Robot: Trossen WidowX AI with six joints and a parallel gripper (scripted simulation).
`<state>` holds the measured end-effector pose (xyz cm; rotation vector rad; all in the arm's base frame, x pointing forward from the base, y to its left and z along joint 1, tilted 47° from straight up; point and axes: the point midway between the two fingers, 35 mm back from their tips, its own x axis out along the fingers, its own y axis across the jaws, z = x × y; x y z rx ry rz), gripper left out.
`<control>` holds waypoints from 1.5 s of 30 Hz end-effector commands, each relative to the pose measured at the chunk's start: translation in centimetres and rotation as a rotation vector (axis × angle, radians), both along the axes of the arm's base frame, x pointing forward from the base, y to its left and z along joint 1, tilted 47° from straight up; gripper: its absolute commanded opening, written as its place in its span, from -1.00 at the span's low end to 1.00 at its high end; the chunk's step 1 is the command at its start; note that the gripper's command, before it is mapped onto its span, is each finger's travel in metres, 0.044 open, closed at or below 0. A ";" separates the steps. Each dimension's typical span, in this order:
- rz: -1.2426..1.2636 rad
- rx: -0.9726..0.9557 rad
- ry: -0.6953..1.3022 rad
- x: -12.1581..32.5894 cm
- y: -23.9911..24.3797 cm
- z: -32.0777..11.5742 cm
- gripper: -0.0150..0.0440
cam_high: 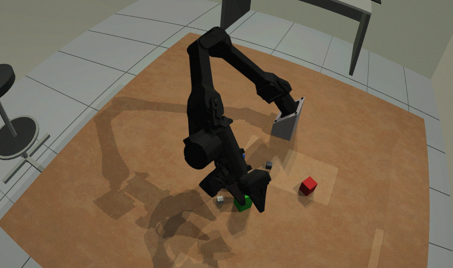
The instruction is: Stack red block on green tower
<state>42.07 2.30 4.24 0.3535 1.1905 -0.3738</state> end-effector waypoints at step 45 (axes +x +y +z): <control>-0.191 -0.692 0.317 -19.2 6.8 -14.6 1.00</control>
